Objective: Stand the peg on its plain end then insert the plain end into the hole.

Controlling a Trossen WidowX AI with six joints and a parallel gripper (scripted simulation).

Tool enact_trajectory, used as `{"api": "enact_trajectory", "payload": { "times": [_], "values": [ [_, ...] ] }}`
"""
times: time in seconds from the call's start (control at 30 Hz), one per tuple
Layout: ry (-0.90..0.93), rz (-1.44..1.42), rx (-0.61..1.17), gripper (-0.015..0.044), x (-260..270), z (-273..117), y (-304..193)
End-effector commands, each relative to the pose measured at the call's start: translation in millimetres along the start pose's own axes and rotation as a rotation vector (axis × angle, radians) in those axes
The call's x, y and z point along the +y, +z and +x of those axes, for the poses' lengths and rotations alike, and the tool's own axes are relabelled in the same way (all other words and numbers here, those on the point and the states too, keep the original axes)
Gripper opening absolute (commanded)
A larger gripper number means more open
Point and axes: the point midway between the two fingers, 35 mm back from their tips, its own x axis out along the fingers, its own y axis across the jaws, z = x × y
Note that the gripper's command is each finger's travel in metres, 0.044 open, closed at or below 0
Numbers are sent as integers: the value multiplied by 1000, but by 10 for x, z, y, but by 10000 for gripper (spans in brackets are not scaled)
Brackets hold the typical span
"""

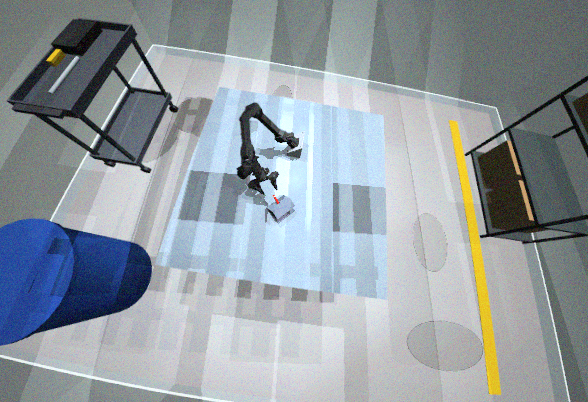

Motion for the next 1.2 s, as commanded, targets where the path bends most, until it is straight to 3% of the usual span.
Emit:
{"api": "enact_trajectory", "payload": {
  "times": [0.0,0.6,1.17],
  "values": [
    [0,-3,3,440,6,-89,-6],
    [-1,-2,0,440,-3,-363,-1],
    [-1,-2,0,440,-3,-366,-1]
  ]
}}
